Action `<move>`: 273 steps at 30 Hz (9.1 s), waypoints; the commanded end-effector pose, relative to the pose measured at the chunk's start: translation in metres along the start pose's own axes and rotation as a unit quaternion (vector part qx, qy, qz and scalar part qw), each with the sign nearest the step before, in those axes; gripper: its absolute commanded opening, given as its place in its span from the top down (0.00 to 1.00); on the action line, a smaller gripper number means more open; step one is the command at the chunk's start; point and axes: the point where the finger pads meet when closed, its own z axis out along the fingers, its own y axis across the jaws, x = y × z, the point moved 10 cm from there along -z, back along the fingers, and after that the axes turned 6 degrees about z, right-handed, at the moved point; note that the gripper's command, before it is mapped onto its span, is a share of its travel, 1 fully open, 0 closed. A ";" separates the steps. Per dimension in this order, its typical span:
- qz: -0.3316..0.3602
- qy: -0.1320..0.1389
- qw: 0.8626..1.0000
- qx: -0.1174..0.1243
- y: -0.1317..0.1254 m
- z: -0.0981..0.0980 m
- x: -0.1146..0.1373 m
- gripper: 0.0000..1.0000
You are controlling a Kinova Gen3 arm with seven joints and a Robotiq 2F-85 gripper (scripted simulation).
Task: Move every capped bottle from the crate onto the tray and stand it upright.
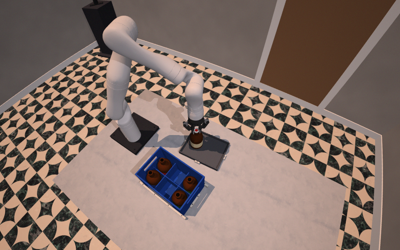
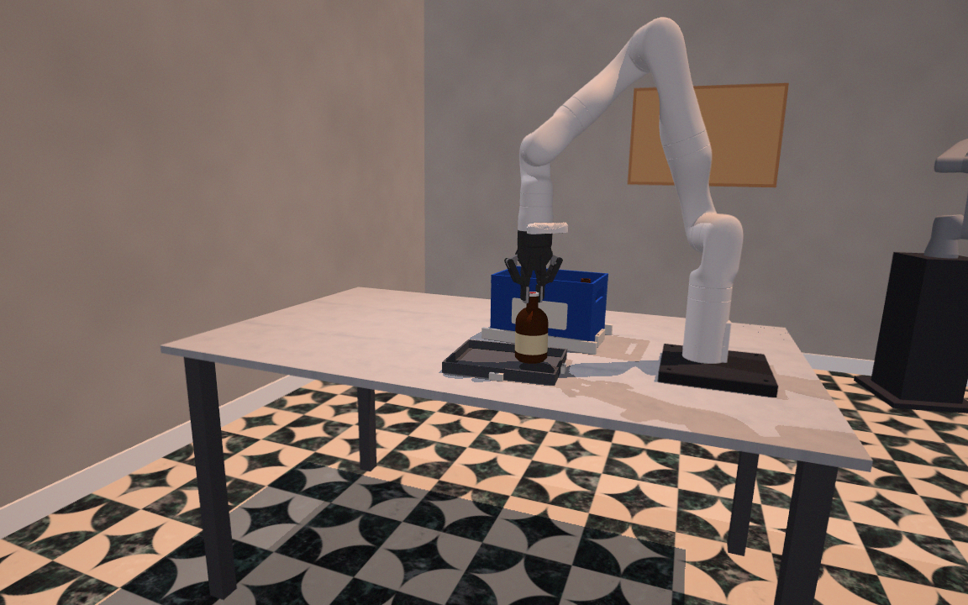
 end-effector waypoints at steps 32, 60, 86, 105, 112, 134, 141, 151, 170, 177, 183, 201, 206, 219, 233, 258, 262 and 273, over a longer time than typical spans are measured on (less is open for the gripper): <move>-0.002 0.003 1.000 -0.001 0.000 0.009 0.001 1.00; -0.002 0.002 1.000 -0.001 0.000 0.012 0.001 1.00; -0.001 0.001 1.000 -0.001 0.000 0.012 0.001 1.00; -0.001 0.001 1.000 -0.001 0.000 0.012 0.001 0.00; -0.001 0.001 1.000 -0.001 0.000 0.012 0.001 0.00; -0.001 0.001 1.000 -0.001 0.000 0.012 0.001 0.00; -0.001 0.001 1.000 -0.001 0.000 0.012 0.001 0.00; -0.001 0.001 1.000 -0.001 0.000 0.012 0.001 0.00; -0.001 0.001 1.000 -0.001 0.000 0.006 0.001 0.00; -0.002 0.002 1.000 -0.001 0.000 -0.018 0.000 0.00; -0.002 0.003 1.000 0.000 0.000 -0.038 0.000 0.00; -0.002 0.003 1.000 0.000 0.001 -0.048 -0.001 0.00; -0.002 0.005 1.000 0.001 0.001 -0.046 0.000 0.00; -0.002 0.003 1.000 0.000 0.001 -0.050 -0.002 0.00; -0.002 0.006 1.000 0.000 0.001 -0.094 0.001 0.00; -0.004 0.008 1.000 0.001 0.002 -0.125 0.000 0.00; -0.003 0.007 1.000 0.001 0.002 -0.127 0.000 0.00; -0.005 0.009 1.000 0.000 0.002 -0.127 0.001 0.00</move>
